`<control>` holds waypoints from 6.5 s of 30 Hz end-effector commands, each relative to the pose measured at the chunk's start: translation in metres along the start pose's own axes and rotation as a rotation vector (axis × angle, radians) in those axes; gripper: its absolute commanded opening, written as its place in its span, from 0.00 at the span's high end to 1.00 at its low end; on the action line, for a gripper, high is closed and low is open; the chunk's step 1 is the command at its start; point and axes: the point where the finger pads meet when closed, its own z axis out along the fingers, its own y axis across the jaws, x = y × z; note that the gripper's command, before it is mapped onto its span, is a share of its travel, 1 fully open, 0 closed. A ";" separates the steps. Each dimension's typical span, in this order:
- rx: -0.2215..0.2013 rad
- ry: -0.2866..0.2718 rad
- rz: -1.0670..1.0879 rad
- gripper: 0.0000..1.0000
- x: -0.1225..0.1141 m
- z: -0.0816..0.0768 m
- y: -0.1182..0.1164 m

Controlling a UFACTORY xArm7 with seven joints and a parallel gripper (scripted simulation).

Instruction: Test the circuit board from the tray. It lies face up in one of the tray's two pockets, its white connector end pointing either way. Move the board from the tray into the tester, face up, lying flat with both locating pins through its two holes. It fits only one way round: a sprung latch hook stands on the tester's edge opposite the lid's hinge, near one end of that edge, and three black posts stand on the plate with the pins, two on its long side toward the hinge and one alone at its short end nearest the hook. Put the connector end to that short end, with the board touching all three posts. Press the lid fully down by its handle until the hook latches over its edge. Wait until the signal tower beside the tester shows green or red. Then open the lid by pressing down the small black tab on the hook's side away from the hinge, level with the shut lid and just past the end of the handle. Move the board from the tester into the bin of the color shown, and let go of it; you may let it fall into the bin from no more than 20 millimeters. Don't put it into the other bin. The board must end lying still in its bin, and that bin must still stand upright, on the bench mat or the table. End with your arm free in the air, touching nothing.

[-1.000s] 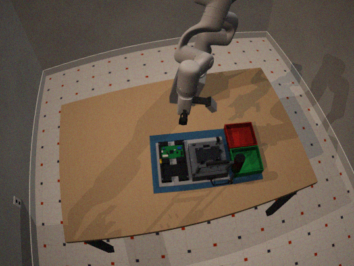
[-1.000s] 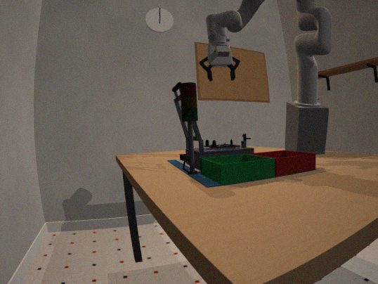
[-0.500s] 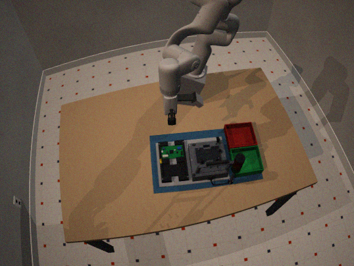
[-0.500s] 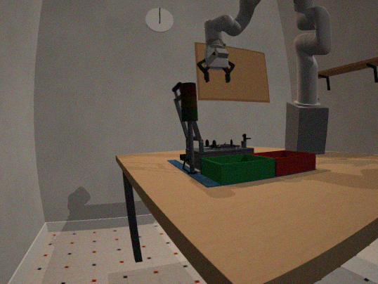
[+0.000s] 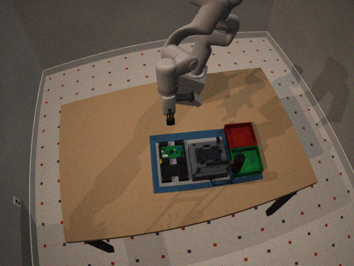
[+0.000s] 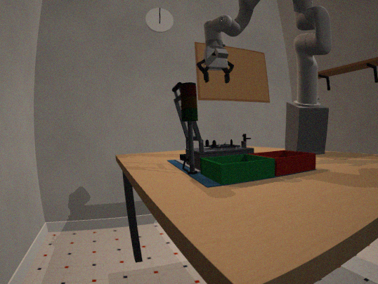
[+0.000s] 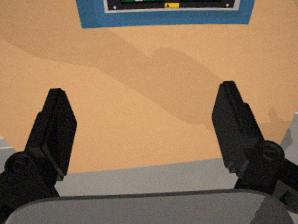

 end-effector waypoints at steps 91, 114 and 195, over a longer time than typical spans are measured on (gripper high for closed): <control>-0.004 -0.002 0.000 0.00 -0.002 0.263 0.002; -0.004 -0.002 0.000 0.00 -0.003 0.293 0.003; -0.004 -0.002 0.000 0.19 -0.003 0.308 0.003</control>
